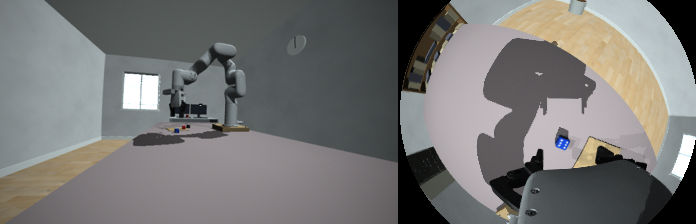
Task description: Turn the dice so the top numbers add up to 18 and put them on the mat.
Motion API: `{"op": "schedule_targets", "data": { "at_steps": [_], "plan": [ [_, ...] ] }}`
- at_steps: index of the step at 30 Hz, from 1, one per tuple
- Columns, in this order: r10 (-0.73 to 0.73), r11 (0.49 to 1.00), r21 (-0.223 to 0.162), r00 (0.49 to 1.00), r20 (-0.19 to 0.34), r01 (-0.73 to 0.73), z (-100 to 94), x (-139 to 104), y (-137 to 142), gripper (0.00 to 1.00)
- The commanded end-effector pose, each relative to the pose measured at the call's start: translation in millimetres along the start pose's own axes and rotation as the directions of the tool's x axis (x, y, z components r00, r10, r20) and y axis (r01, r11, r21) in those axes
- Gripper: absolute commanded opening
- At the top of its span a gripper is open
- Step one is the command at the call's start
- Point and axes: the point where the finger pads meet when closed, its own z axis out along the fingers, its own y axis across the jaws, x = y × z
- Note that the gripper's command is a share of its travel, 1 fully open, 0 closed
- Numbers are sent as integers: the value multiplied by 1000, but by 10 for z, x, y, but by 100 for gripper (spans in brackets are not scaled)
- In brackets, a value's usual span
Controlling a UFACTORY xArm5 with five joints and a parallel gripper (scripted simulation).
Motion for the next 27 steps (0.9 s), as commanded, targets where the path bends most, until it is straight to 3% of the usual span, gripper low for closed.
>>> {"op": "schedule_targets", "data": {
  "at_steps": [1,4,16,17,27],
  "plan": [
    [167,986,-1,986,-4,-167,5,8,2,100],
    [244,970,0,970,-4,-244,14,6,0,100],
    [316,949,0,949,-4,-316,22,3,-1,100],
    [316,949,0,949,-4,-316,22,3,-1,42],
    [316,949,0,949,-4,-316,22,3,-1,42]
  ]
}}
